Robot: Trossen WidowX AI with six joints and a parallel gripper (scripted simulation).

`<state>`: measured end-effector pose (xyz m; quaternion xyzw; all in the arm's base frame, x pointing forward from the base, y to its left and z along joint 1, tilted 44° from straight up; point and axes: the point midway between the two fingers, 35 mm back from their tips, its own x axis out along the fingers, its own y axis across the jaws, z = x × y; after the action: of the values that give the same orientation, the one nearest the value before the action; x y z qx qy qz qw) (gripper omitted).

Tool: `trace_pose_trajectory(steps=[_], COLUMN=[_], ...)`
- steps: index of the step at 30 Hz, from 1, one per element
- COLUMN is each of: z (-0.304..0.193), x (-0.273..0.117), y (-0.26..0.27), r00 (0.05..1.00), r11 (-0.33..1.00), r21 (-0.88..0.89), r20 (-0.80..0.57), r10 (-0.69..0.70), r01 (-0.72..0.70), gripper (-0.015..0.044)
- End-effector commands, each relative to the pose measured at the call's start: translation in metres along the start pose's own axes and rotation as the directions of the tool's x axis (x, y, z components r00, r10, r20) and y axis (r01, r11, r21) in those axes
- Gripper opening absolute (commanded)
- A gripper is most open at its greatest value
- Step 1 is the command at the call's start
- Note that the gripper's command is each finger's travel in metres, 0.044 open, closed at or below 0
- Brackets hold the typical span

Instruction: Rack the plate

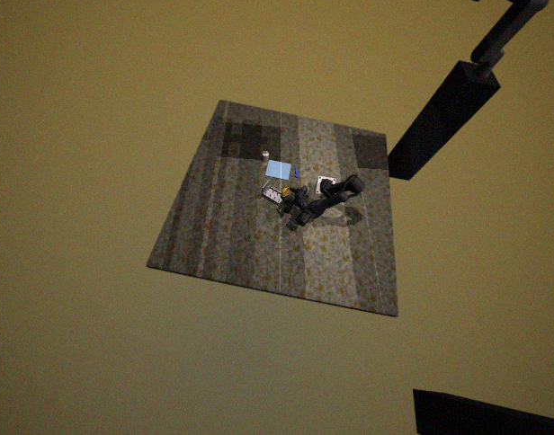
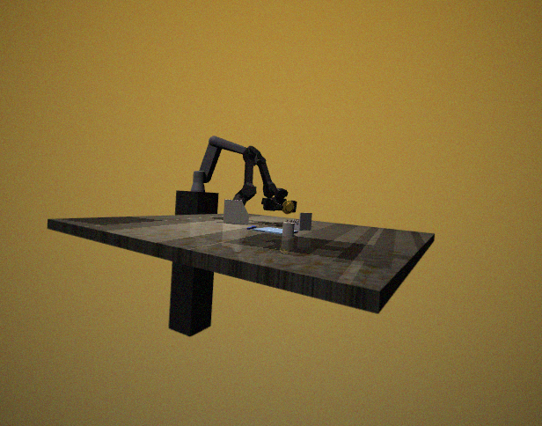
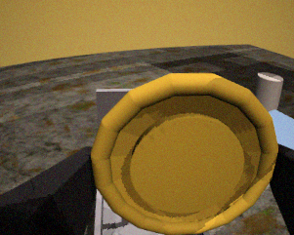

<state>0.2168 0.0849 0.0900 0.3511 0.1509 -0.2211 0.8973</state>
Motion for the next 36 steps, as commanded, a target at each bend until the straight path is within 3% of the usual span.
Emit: trace_pose_trajectory(steps=[1, 16, 36], z=[0.002, 0.001, -0.026], x=[-0.008, -0.012, 0.01], y=[0.002, 0.004, 0.006], r00=[0.996, 0.991, 0.991], r11=[0.997, 0.993, 0.993], r21=[0.021, 0.031, 0.035], r20=[0.054, 0.08, 0.075], r10=[0.073, 0.112, 0.112], r01=[-0.074, -0.115, -0.115], gripper=[0.0, 0.0, 0.0])
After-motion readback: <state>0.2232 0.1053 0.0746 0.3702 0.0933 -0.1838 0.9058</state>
